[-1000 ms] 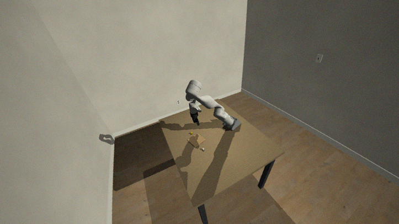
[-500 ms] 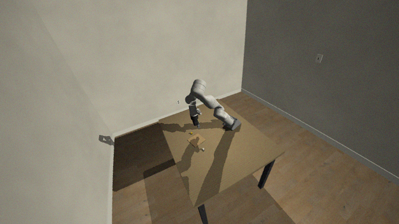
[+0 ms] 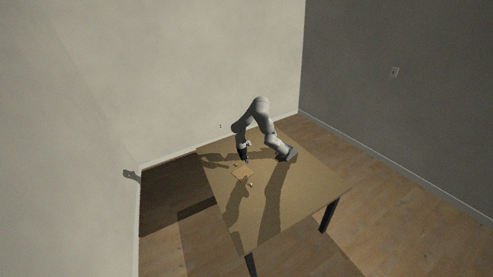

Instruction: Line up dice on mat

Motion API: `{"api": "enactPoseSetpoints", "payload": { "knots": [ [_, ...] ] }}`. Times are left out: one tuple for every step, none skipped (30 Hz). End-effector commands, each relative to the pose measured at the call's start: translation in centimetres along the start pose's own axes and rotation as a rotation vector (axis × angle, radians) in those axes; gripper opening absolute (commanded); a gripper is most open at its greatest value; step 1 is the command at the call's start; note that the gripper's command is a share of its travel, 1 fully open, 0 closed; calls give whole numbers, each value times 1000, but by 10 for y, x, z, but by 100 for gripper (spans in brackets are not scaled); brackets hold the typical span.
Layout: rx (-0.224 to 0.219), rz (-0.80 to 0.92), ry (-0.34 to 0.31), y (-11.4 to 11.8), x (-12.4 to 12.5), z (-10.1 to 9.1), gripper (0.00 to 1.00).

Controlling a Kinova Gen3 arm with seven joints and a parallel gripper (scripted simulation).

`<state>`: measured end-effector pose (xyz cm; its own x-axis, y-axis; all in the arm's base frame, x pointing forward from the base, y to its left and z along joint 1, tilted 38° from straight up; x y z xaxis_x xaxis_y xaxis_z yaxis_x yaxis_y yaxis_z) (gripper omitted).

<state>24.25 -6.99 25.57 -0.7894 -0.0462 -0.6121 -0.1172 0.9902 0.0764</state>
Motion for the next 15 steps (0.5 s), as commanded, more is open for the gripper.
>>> {"api": "enactPoseSetpoints", "payload": {
  "knots": [
    [5, -4, -4, 0, -1, -1, 34],
    [5, -4, -4, 0, -1, -1, 34],
    [5, -4, -4, 0, -1, -1, 34],
    [5, -4, -4, 0, -1, -1, 34],
    [5, -4, -4, 0, -1, -1, 34],
    [5, -4, -4, 0, -1, -1, 34],
    [5, -4, -4, 0, -1, -1, 34],
    [5, -4, -4, 0, -1, -1, 34],
    [5, -4, -4, 0, -1, -1, 34],
    [5, -4, -4, 0, -1, -1, 34],
    [5, -4, -4, 0, -1, -1, 34],
    [5, -4, -4, 0, -1, -1, 34],
    [5, -5, -4, 0, -1, -1, 34],
    [5, -5, -4, 0, -1, 0, 34],
    [5, -4, -4, 0, -1, 0, 34]
  ]
}}
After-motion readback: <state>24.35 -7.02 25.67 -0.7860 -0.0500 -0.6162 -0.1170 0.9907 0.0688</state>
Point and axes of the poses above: the point where the finger pads meet when closed, its own z axis out along the fingers, its own y axis across the jaws, x = y × z, the point moved 2 cm from there along -z, back along the fingers, and after that the axes turned 13 degrees about -z, right-handed, at the moved point
